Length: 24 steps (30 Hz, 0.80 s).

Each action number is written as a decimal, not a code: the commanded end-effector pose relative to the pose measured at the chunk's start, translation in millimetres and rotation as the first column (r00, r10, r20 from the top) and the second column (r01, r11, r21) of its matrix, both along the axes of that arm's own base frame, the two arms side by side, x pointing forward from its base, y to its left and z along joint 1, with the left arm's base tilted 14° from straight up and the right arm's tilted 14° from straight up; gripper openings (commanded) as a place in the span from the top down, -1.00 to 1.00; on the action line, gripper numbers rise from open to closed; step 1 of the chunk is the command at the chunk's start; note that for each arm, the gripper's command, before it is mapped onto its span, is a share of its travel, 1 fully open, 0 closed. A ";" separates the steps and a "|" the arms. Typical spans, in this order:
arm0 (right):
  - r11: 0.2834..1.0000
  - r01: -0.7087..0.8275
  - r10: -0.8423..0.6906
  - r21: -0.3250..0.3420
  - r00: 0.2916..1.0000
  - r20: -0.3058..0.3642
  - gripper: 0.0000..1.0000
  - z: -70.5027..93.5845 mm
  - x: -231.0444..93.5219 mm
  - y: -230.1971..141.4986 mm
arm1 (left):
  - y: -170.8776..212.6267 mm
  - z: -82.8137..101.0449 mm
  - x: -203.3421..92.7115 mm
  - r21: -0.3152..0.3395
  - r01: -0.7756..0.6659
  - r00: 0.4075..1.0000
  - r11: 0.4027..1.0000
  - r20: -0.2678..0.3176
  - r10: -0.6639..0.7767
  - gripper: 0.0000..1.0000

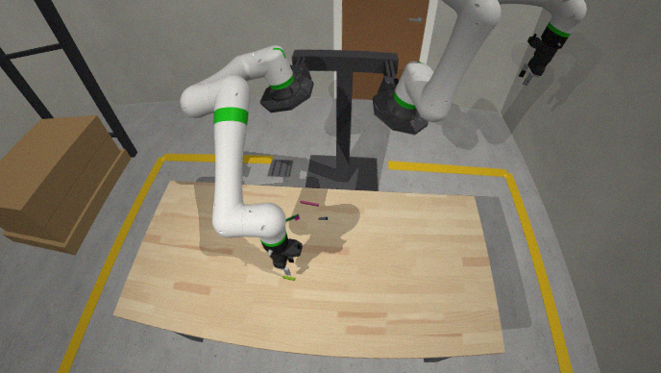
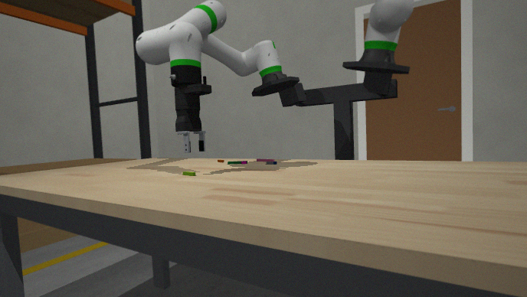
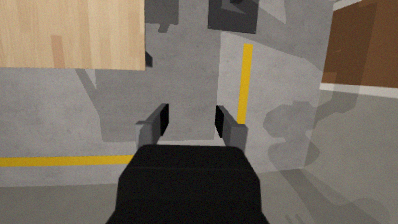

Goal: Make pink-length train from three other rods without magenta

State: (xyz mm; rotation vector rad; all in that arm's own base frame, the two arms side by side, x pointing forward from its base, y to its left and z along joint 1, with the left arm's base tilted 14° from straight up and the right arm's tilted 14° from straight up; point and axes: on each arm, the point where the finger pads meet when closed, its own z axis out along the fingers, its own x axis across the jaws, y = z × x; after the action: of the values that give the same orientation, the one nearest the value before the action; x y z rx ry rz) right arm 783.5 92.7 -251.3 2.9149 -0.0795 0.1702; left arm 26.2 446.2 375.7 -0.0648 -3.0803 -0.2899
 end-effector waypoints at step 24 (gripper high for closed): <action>1.000 0.012 -0.012 0.005 1.000 -0.006 -0.07 4.5 20.6 -9.0 | 0.1 0.9 0.1 0.002 0.000 1.000 1.000 0.000 0.000 -1.00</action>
State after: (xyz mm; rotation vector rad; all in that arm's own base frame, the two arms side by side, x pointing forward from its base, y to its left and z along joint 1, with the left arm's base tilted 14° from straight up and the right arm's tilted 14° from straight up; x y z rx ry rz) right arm 803.1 83.2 -248.3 2.9182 -0.0967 0.1558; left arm 26.2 446.2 375.7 -0.0648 -3.0803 -0.2899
